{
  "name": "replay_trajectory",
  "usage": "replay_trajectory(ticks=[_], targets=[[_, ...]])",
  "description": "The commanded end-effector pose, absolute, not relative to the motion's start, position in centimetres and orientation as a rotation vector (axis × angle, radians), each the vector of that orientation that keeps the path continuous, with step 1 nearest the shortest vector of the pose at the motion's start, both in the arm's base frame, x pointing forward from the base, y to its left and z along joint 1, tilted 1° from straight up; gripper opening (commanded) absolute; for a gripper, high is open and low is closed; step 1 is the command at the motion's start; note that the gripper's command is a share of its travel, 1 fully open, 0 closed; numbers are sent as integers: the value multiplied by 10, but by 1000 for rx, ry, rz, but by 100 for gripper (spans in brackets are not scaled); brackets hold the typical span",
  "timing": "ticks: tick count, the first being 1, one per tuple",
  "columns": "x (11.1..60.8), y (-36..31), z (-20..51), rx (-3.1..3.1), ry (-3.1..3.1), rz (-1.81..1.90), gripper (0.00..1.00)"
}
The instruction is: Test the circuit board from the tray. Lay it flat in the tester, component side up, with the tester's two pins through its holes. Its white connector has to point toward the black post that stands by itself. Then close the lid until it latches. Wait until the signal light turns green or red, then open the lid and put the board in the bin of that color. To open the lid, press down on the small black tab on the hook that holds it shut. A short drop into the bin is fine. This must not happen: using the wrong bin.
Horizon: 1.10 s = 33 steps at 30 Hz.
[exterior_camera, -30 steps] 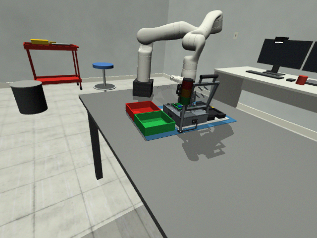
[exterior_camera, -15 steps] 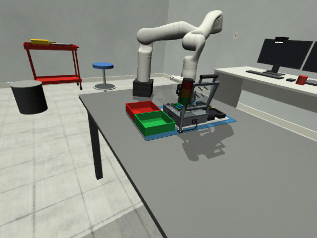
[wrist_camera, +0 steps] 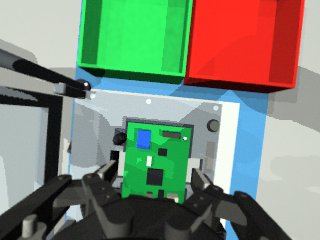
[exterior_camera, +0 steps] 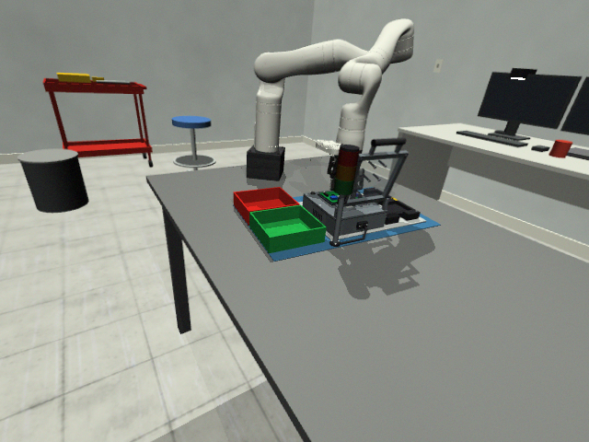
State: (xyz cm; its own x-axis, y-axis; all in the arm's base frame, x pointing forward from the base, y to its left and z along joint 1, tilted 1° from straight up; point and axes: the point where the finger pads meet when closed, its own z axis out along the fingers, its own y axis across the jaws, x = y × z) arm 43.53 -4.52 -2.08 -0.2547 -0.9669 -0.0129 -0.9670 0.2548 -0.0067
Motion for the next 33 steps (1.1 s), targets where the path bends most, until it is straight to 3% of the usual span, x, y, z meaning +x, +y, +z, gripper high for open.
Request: replay_trajectory(ticks=[1,13,33], targets=[[436,-45,-19,-1908,2476,2,100],[436,-46,14,-1908,2476,2,100],[434,-47,163,-1908,2476,2,100]])
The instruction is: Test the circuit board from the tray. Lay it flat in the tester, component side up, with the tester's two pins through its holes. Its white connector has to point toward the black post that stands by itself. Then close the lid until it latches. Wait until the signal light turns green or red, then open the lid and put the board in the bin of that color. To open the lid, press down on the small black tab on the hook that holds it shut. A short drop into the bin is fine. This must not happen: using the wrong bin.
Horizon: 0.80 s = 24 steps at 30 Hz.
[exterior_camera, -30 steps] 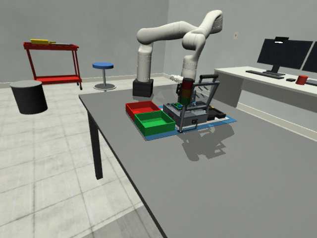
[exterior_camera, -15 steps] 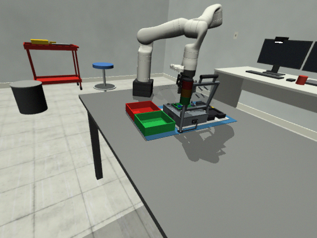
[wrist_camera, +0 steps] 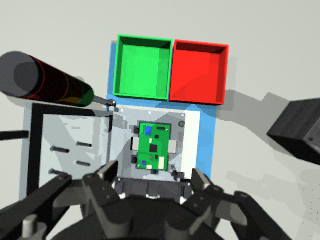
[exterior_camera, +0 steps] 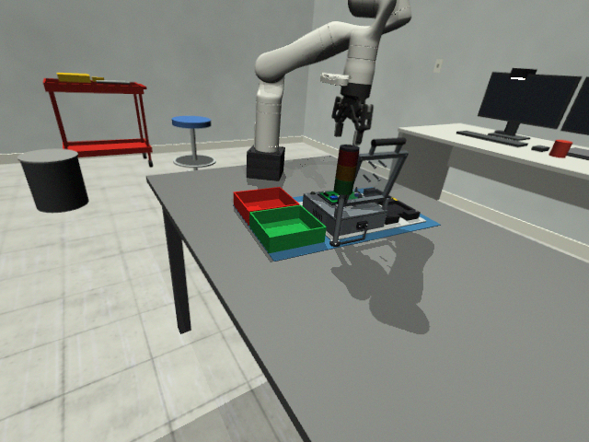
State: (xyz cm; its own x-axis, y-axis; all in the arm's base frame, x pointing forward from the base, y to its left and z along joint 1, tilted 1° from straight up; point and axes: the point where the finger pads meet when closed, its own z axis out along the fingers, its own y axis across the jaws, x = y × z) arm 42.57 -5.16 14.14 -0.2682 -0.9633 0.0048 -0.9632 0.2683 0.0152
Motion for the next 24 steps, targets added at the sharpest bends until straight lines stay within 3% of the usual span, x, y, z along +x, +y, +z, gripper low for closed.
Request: replay_trajectory(ticks=[1,7,20,21,24], targets=[[434,-47,172,1928,-2501,-2,100],[433,-48,215,1928,-2501,-2,100],[433,-48,236,1928,-2501,-2,100],[433,-48,236,1928,-2501,-2,50],[433,-48,236,1928,-2501,-2,50]])
